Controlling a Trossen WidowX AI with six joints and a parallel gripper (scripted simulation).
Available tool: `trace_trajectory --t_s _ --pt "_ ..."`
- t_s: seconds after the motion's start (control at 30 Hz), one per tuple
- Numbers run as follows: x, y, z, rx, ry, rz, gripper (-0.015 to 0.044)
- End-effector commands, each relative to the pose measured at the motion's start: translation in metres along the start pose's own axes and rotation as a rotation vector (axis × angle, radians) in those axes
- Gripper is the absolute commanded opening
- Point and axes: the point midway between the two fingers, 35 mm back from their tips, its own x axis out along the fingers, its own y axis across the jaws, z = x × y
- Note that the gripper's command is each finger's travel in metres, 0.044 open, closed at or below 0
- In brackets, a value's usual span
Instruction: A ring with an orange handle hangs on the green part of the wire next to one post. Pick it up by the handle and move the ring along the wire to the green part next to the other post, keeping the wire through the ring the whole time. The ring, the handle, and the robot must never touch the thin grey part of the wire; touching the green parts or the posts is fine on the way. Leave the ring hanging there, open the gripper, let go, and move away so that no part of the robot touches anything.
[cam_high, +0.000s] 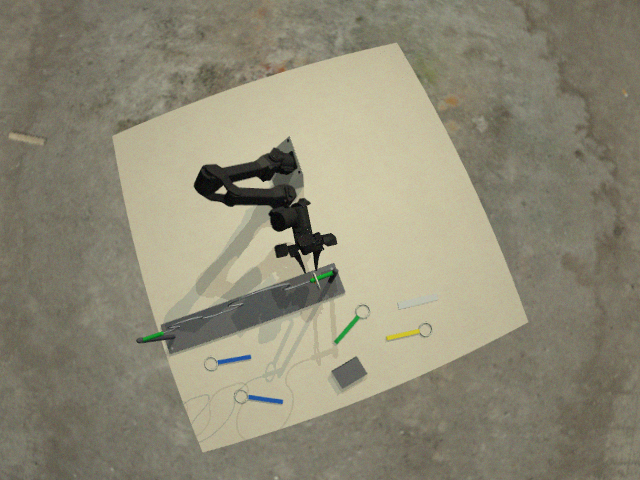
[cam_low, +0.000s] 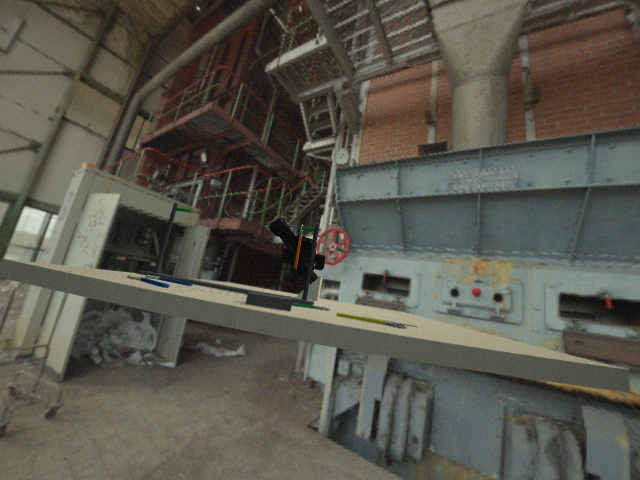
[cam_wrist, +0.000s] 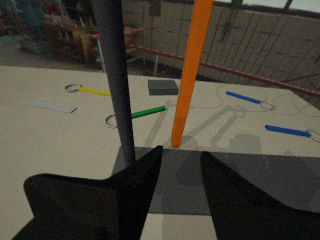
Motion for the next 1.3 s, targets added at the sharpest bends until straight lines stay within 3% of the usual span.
trace_trajectory --t_s 0.0,0.87,1.07,1.2,1.27 --pt "-0.018 0.001 -0.002 0.001 0.001 0.004 0.0160" --pt "-0.024 0.001 -0.002 0.001 0.000 0.004 0.0160" --pt "-0.068 -0.001 -0.008 -0.006 -0.004 0.002 0.0317" --pt "-0.070 -0.001 -0.009 -0.006 -0.004 0.001 0.0423" --pt "-0.070 -0.001 -0.009 -0.006 -0.004 0.001 0.0440"
